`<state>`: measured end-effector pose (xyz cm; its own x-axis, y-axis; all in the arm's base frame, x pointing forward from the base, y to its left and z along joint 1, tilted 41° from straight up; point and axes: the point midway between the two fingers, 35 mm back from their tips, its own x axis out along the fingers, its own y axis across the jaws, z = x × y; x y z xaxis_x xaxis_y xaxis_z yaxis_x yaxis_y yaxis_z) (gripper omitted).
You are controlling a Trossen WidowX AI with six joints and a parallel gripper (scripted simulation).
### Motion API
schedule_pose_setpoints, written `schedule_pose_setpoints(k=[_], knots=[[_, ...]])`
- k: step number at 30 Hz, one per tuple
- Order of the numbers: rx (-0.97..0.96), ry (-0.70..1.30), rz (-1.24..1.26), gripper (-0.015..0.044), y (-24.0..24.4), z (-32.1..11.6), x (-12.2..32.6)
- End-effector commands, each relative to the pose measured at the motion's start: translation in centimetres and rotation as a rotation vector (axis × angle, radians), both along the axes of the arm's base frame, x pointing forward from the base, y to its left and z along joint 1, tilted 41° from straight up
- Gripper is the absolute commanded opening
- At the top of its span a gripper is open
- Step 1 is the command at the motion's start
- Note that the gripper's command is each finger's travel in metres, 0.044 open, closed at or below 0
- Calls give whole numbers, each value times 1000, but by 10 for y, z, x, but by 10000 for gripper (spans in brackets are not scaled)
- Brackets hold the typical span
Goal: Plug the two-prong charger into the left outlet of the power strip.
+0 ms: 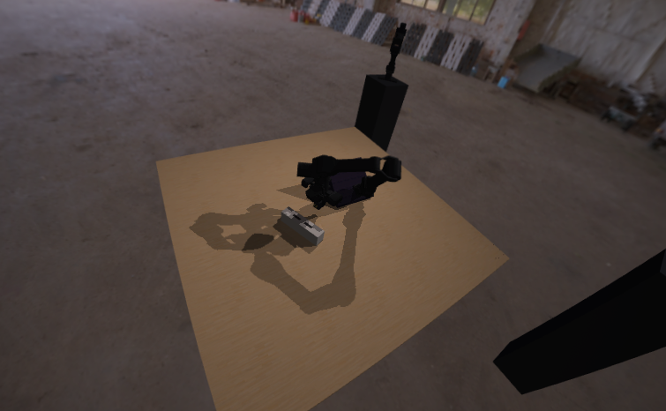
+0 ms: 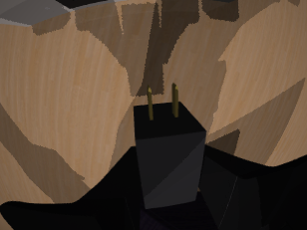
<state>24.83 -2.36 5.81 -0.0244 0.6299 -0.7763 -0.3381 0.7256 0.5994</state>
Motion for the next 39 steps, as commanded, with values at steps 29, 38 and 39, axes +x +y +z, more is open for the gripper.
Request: schedule_pose_setpoints(k=[29, 38, 39], knots=[[-8, -20, 21, 0, 50, -1, 3], [-7, -22, 23, 0, 57, 3, 15], [-7, -23, 23, 0, 58, 3, 17]])
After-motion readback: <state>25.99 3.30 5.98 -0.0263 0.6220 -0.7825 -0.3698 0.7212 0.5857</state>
